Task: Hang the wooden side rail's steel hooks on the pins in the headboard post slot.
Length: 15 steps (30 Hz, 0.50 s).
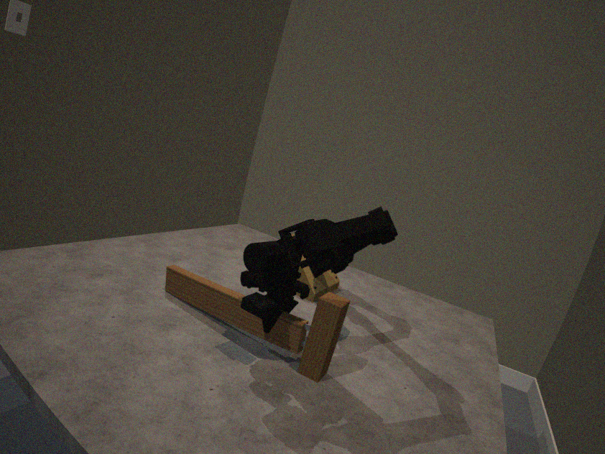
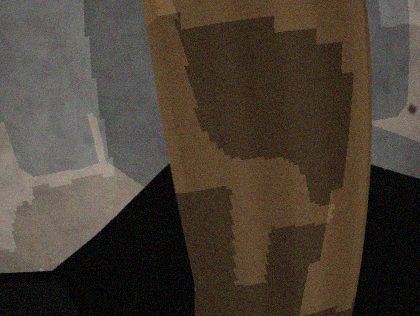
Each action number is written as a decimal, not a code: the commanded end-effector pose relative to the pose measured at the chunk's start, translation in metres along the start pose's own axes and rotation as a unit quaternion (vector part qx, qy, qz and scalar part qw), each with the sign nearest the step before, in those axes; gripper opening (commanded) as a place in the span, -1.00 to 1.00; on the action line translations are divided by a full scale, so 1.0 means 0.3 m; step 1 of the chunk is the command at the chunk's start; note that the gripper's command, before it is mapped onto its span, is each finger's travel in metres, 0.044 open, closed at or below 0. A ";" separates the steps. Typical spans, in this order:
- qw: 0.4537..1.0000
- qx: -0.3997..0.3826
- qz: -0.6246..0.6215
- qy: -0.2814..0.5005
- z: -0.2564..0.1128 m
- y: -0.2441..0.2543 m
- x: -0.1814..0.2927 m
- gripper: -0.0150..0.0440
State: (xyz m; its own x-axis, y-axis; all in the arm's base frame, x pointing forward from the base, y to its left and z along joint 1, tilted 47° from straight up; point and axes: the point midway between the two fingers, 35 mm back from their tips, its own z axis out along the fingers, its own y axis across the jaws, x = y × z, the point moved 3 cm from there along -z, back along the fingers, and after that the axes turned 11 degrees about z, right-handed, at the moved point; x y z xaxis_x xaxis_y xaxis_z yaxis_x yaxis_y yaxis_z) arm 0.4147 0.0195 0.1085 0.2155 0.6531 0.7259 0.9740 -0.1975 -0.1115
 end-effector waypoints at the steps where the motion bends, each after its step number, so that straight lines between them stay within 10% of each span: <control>1: 1.000 -0.005 0.000 0.001 -0.014 0.002 0.009 -0.49; 15: 1.000 -0.005 0.000 0.001 -0.013 -0.003 0.014 -0.49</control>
State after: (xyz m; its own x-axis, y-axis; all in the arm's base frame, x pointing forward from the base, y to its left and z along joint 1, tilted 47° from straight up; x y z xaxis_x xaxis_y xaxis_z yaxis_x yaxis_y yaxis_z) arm 0.4147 0.0207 0.1100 0.2149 0.6531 0.7262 0.9740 -0.1976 -0.1106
